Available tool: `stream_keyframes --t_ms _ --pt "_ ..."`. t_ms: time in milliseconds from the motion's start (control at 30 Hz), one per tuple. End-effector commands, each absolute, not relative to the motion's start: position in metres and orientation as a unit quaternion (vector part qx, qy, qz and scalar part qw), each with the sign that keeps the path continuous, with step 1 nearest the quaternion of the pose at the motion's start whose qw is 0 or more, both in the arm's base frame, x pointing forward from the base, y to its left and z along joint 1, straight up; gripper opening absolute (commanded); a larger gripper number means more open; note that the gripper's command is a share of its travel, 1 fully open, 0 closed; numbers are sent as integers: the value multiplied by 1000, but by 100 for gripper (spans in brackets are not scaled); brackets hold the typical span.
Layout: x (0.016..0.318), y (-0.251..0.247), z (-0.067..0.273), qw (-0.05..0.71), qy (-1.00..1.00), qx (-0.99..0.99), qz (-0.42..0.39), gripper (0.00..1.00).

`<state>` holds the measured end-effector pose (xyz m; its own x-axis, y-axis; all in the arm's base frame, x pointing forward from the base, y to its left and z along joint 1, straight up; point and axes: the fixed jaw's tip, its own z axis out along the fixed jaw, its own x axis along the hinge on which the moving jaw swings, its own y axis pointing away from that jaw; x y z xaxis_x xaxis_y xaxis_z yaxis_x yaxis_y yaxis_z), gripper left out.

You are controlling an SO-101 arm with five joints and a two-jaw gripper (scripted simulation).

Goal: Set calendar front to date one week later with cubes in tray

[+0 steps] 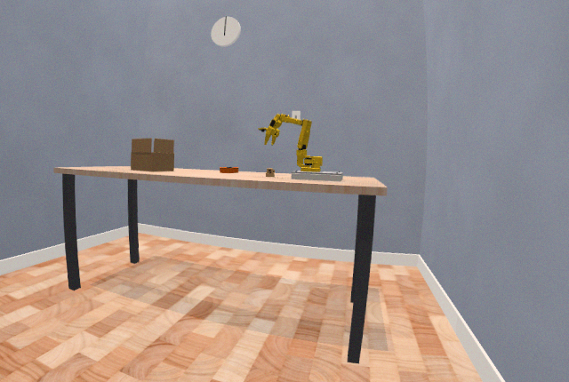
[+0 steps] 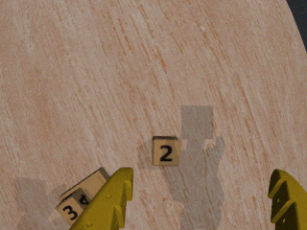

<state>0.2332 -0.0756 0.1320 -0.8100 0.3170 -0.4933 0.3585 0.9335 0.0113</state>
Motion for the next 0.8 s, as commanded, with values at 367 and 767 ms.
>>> stream_keyframes --t_ms 367,767 --pt "233 -74 103 189 964 182 -29 35" --pt "220 -69 42 47 981 186 -7 35"
